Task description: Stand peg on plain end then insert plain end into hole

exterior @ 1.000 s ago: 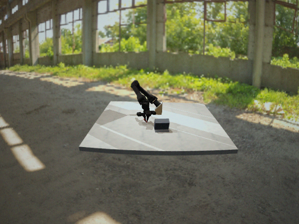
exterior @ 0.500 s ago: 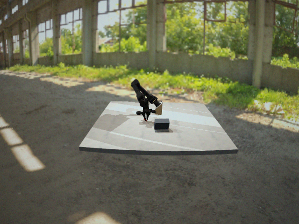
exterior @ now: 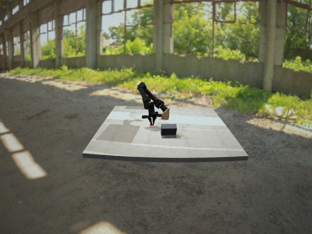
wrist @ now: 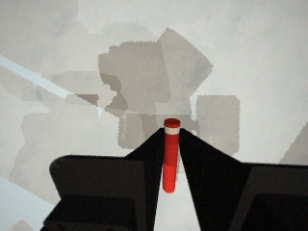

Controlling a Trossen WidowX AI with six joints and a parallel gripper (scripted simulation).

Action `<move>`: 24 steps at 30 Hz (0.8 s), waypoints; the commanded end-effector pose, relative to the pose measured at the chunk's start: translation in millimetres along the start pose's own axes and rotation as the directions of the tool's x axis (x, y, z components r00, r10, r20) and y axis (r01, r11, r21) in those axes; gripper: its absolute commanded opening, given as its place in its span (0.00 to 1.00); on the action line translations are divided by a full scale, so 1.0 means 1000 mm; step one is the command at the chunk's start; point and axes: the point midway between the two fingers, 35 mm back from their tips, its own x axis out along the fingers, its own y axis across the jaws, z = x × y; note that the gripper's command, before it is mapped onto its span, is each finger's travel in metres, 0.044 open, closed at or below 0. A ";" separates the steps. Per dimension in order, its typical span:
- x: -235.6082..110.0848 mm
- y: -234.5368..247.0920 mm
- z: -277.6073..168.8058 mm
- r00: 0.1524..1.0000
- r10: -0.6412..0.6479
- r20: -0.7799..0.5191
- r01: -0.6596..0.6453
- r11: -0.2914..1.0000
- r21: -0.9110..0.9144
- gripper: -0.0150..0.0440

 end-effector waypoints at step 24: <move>-0.014 0.001 -0.011 0.975 0.005 0.224 -0.004 1.000 -0.007 0.34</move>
